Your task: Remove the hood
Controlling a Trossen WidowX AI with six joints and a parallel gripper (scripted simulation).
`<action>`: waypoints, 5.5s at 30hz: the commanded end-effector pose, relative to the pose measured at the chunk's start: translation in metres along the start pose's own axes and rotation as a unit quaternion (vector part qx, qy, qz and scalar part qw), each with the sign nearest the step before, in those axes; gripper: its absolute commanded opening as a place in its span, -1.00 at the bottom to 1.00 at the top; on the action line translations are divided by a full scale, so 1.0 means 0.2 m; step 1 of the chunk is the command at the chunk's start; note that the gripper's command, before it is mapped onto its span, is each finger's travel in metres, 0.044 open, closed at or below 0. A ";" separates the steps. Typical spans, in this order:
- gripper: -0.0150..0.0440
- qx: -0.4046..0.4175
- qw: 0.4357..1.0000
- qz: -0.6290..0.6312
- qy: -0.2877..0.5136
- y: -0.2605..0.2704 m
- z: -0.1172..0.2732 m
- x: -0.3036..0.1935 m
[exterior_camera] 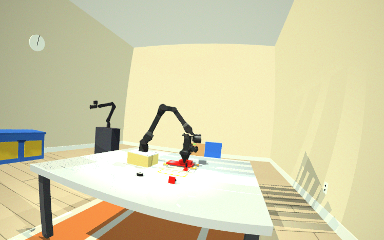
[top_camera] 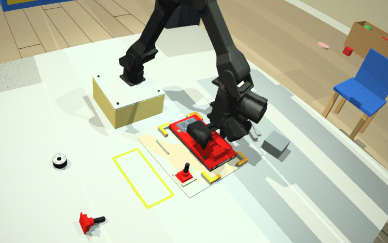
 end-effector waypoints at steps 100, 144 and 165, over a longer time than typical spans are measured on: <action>-0.49 -0.012 1.000 0.001 0.000 -1.13 0.37 -0.03; -0.49 -0.012 1.000 0.001 0.000 -1.14 0.18 -0.02; -0.49 -0.012 1.000 0.001 0.000 -1.14 0.09 -0.02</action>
Point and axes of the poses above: the point midway between the two fingers, 35 mm back from their tips, its own z axis back along the fingers, its own y axis across the jaws, x = y × z, the point moved 5 cm from there along z, back along the fingers, and after that the axes turned 5 degrees about -z, right-handed, at the moved point
